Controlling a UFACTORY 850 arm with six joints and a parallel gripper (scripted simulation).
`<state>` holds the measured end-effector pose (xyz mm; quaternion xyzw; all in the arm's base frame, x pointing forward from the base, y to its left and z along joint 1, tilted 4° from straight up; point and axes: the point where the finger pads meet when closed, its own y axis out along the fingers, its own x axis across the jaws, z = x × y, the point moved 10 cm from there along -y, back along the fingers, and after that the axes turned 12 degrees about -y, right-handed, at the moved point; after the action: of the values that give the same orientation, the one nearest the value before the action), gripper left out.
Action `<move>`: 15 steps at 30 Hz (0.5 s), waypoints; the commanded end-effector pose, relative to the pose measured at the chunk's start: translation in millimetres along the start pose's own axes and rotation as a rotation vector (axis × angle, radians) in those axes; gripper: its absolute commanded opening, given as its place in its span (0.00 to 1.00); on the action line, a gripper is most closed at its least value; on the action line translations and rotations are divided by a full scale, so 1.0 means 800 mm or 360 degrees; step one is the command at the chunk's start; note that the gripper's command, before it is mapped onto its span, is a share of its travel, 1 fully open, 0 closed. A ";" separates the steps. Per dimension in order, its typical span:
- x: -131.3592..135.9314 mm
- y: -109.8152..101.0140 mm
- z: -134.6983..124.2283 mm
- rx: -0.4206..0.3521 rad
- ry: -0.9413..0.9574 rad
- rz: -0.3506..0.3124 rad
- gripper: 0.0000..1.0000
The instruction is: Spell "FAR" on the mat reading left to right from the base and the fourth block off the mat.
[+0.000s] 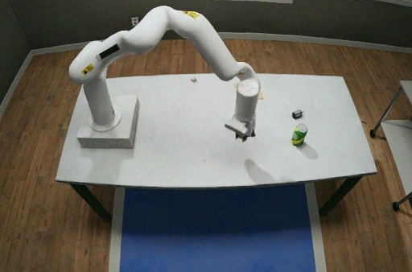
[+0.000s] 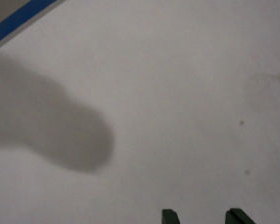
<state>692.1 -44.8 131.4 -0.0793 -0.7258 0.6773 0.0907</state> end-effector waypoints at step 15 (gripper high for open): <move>-0.007 -0.002 -0.075 -0.0001 0.0550 0.0004 0.23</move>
<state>704.7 -7.6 134.4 -0.1573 -0.7154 0.6586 0.1723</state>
